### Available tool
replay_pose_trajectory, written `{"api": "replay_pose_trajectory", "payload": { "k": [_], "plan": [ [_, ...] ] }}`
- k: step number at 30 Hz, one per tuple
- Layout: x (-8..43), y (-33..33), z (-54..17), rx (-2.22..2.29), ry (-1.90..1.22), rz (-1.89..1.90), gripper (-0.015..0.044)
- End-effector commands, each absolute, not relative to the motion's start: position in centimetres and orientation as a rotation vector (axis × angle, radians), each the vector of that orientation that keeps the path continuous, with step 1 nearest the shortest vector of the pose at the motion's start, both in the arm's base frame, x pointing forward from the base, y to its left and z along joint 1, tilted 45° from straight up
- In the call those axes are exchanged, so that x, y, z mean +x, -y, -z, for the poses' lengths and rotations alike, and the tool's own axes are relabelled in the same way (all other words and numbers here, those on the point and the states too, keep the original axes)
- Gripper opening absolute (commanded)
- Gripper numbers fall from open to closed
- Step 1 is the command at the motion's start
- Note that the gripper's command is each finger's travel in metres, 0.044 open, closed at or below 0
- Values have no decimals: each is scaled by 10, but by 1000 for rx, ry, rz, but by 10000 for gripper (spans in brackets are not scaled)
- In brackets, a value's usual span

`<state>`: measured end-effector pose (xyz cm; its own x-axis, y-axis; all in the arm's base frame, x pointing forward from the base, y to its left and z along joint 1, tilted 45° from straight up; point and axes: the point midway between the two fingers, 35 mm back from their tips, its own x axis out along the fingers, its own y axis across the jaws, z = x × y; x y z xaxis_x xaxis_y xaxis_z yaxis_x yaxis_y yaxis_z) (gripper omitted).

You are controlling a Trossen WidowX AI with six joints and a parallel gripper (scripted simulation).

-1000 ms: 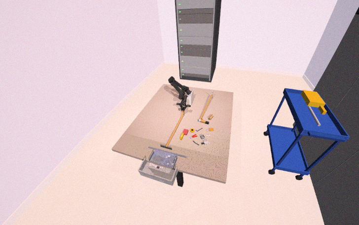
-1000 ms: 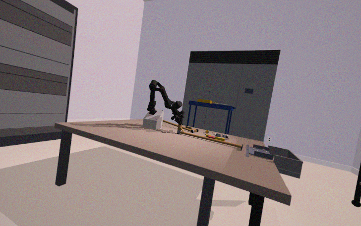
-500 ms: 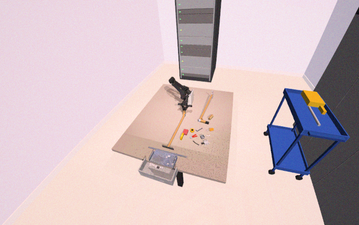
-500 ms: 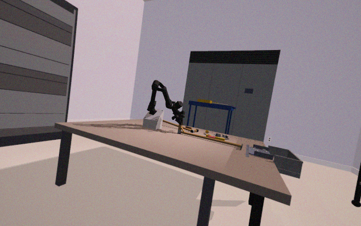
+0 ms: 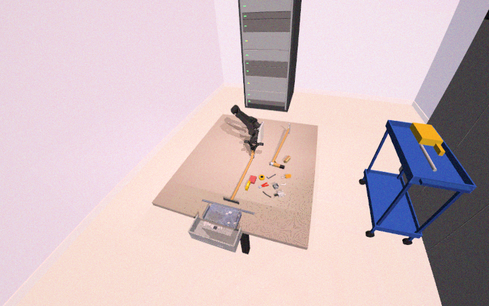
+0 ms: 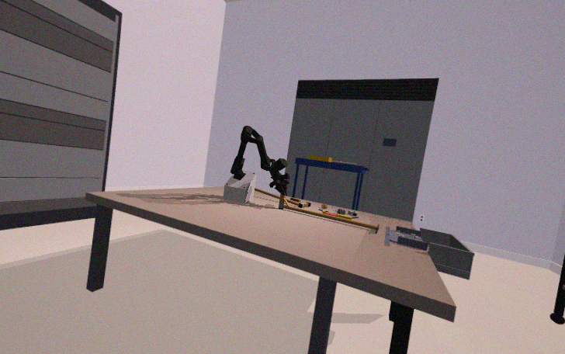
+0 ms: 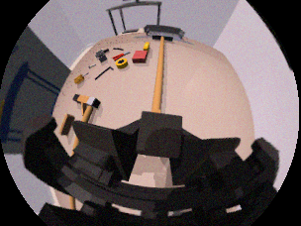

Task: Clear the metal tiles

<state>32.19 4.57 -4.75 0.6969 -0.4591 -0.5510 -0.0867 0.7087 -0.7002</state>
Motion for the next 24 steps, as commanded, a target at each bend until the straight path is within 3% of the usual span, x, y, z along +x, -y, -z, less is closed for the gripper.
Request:
{"api": "replay_pose_trajectory", "payload": {
  "k": [1, 24],
  "plan": [
    [321, -52, 50, -773, -784, 215, 0],
    [350, -64, 54, -773, -788, 208, 0]
  ]
}}
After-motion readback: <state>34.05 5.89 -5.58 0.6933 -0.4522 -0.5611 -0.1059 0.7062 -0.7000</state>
